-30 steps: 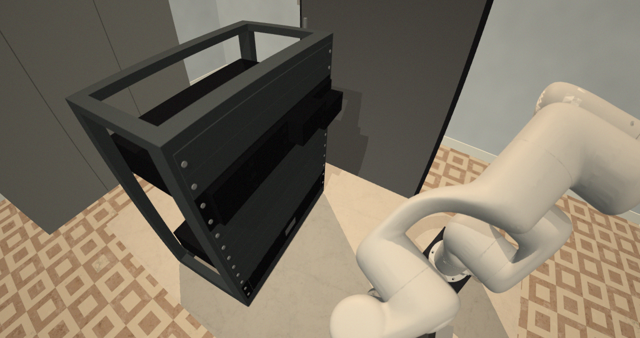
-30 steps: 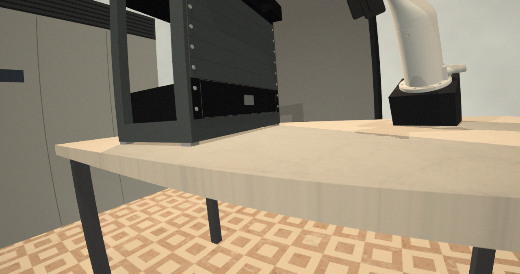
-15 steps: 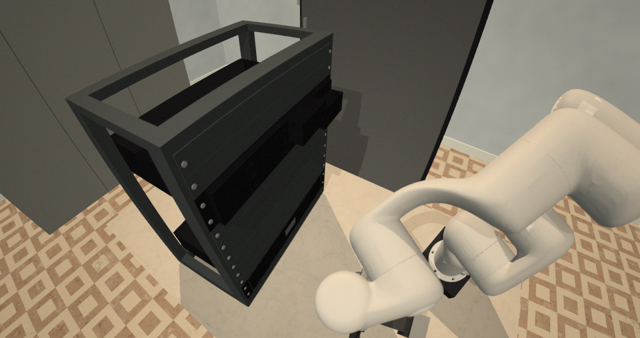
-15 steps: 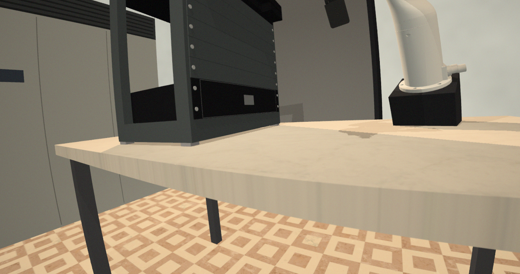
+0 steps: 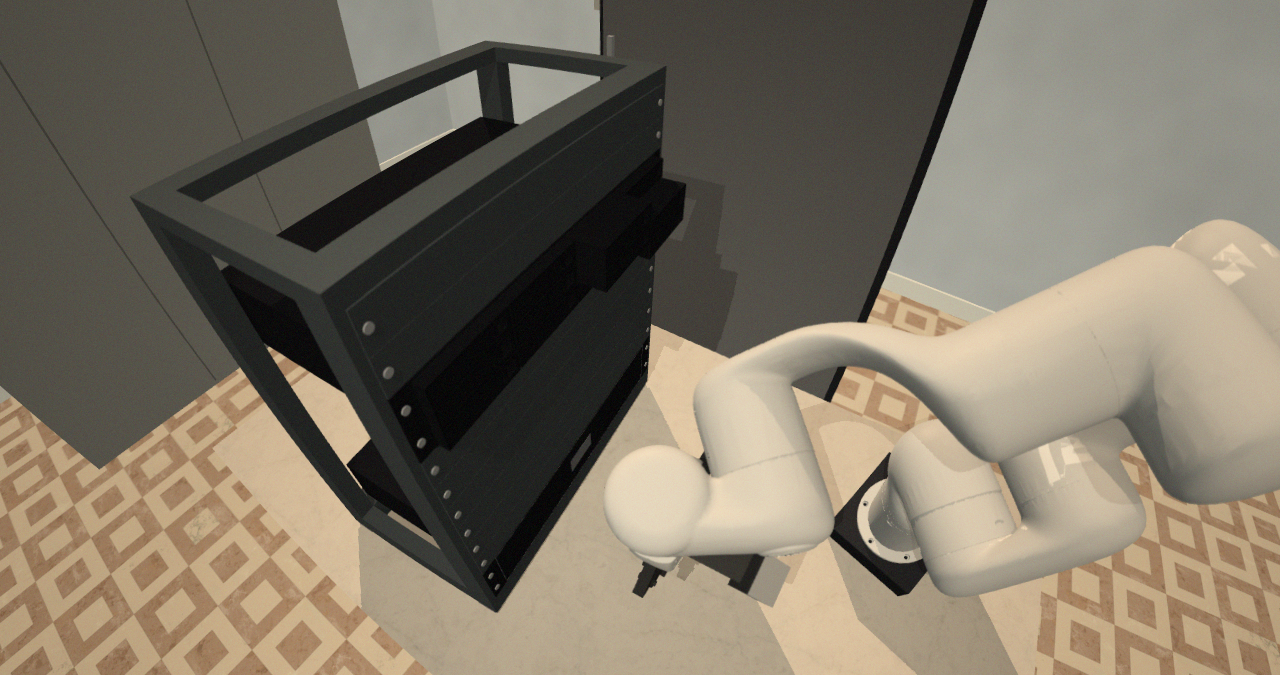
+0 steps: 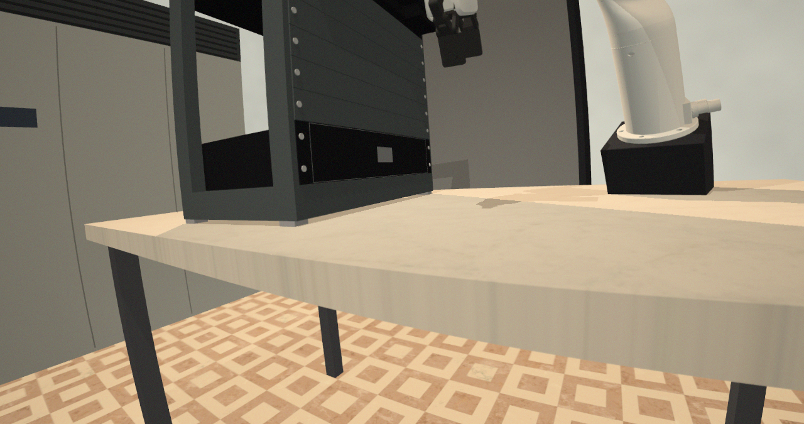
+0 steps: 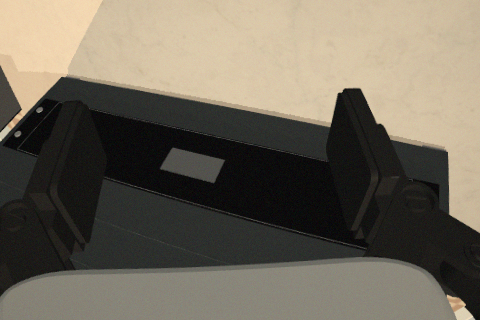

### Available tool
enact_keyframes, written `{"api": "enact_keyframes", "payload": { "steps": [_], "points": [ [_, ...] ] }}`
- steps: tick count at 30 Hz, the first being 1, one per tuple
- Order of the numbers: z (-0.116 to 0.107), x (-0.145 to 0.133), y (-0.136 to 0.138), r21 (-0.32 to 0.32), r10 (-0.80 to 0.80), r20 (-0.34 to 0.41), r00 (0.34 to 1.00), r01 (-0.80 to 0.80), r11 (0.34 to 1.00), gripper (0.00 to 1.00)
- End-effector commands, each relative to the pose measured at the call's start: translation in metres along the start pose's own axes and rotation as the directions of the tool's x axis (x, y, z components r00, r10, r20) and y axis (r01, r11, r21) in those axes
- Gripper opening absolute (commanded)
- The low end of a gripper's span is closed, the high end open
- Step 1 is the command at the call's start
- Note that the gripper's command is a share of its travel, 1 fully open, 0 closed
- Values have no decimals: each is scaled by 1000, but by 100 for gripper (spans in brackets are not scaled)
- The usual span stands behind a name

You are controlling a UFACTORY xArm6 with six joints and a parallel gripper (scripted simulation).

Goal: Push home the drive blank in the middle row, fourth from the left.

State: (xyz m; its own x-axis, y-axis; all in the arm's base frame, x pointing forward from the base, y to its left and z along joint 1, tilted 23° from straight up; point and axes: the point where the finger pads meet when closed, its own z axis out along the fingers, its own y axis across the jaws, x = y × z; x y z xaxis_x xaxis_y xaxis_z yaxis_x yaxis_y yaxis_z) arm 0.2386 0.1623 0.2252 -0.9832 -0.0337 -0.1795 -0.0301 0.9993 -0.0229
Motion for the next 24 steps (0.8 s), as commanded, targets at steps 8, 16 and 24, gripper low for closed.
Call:
{"api": "enact_keyframes", "payload": {
  "steps": [8, 16, 24],
  "points": [
    [19, -98, -98, 55, 144, 205, 968, -158, 986, 100],
    [18, -122, -183, 150, 197, 349, 916, -262, 953, 100],
    [17, -127, -261, 227, 208, 414, 886, -322, 919, 100]
  ]
}}
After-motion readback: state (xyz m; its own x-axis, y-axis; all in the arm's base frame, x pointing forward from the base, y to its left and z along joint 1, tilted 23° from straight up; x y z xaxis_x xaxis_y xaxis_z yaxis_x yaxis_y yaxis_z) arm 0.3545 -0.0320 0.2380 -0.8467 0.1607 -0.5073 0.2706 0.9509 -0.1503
